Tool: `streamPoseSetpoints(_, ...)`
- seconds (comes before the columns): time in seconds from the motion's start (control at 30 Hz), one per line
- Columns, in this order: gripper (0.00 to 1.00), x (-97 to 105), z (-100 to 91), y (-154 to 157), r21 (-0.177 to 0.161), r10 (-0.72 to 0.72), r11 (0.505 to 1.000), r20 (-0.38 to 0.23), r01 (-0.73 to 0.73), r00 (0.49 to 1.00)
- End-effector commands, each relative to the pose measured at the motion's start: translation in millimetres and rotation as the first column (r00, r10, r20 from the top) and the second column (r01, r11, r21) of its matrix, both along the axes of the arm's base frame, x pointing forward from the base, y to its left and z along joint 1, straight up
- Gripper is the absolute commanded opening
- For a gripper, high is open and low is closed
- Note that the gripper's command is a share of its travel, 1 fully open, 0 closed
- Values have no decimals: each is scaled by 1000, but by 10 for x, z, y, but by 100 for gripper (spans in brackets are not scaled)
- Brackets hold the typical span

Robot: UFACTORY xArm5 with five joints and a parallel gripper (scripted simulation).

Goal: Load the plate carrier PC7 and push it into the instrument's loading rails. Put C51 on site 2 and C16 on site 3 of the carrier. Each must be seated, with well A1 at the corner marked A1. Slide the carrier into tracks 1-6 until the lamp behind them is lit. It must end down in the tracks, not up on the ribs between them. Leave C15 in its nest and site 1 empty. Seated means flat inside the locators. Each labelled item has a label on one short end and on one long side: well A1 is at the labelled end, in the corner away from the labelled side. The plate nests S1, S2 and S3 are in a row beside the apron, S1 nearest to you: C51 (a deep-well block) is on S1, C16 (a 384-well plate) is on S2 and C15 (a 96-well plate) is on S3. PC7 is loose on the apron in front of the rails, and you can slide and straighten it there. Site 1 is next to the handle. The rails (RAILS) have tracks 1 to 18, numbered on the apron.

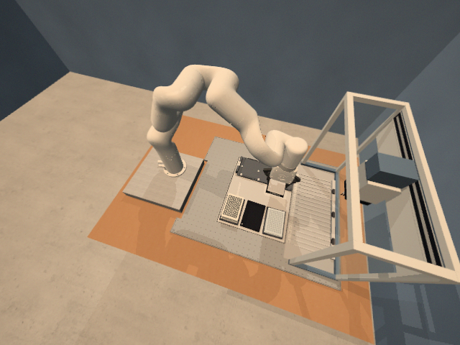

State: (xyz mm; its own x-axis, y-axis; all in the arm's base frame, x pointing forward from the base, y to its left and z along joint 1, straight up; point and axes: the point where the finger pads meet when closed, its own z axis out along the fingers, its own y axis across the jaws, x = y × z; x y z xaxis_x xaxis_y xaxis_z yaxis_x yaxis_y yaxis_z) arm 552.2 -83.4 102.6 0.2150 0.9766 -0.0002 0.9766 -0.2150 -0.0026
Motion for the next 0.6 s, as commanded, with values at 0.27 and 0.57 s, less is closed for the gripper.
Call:
streamPoseSetpoints(0.27,0,393,17,518,0,0,1000,3,0,1000)
streamPoseSetpoints(0.57,0,597,16,803,0,0,1000,3,0,1000)
